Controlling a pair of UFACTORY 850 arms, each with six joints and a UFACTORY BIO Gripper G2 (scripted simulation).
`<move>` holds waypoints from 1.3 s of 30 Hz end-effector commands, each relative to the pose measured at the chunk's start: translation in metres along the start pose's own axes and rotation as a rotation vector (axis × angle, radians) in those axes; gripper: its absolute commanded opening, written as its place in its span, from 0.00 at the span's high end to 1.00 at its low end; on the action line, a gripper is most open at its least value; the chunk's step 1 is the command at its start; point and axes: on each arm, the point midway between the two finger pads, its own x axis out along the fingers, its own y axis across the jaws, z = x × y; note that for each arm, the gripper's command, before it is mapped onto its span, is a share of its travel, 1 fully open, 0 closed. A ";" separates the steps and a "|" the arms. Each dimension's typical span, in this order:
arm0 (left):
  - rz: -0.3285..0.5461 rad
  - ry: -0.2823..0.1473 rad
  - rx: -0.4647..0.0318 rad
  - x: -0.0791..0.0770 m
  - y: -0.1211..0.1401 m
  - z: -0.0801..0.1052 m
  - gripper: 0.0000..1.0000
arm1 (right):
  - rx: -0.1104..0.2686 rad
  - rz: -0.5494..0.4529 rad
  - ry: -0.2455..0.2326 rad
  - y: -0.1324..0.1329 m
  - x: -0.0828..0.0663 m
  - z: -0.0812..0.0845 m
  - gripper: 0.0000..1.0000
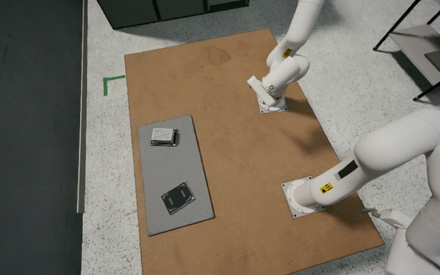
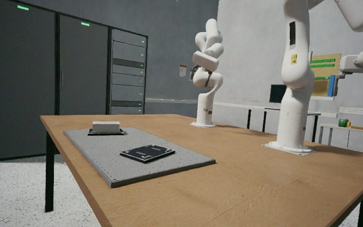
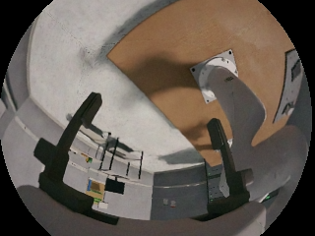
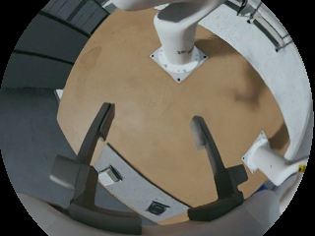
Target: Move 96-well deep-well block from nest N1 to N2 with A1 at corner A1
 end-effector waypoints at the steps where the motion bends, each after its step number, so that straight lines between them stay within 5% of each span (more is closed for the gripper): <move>1: 0.001 0.000 0.000 0.000 0.000 0.000 0.00 | 0.048 -0.151 -0.069 -0.010 -0.002 -0.005 0.63; 8: 0.001 0.000 0.000 0.000 0.000 0.000 0.00 | 0.092 -0.279 -0.120 -0.015 -0.005 -0.009 0.63; 23: 0.001 0.000 0.000 0.000 0.000 0.000 0.00 | 0.267 -0.715 -0.263 -0.034 -0.027 -0.036 0.63; 25: 0.001 0.000 0.000 0.000 0.000 0.000 0.00 | 0.267 -0.715 -0.263 -0.034 -0.027 -0.036 0.63; 39: 0.001 0.000 0.000 0.000 0.000 0.000 0.00 | 0.450 -1.108 -0.355 -0.034 -0.058 -0.078 0.63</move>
